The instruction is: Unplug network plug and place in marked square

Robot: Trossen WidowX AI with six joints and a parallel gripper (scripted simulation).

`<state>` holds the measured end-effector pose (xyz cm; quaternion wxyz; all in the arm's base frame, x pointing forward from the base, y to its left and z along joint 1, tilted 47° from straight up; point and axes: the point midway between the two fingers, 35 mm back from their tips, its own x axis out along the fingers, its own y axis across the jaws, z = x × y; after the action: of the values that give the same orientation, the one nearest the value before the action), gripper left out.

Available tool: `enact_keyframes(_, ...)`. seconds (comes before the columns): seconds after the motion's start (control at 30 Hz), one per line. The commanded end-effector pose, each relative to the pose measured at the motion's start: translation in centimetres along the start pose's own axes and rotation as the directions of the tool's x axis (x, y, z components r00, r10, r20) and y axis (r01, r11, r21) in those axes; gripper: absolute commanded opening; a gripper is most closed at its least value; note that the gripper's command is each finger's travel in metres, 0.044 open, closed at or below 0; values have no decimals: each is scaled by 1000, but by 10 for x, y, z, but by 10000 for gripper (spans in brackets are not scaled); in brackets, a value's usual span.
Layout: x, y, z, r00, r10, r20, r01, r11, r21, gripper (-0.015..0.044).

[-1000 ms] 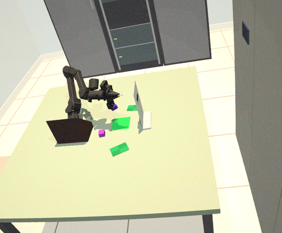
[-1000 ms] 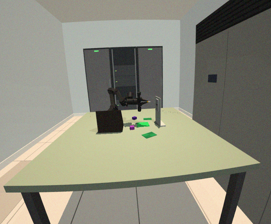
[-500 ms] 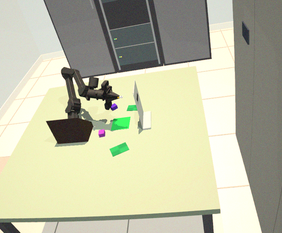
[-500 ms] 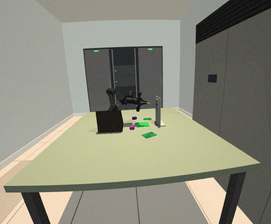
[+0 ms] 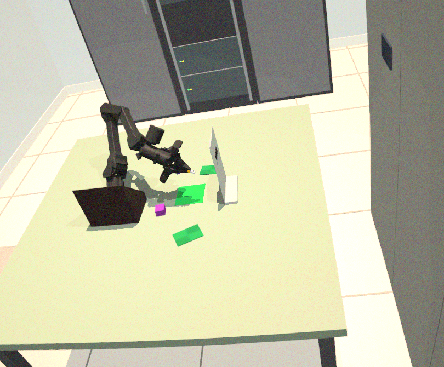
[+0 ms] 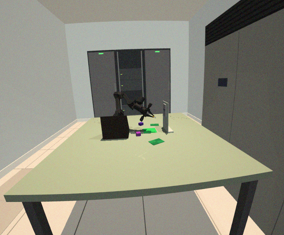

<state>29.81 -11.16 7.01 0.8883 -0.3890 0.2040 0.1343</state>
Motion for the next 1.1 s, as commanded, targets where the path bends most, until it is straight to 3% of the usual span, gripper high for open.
enact_keyframes(0.0,4,16,4,993,109,52,-107,994,-30,0)
enact_keyframes(0.43,2,56,23,903,354,243,-341,935,-94,0)
enact_keyframes(1.07,11,69,25,896,366,251,-353,931,-98,0)
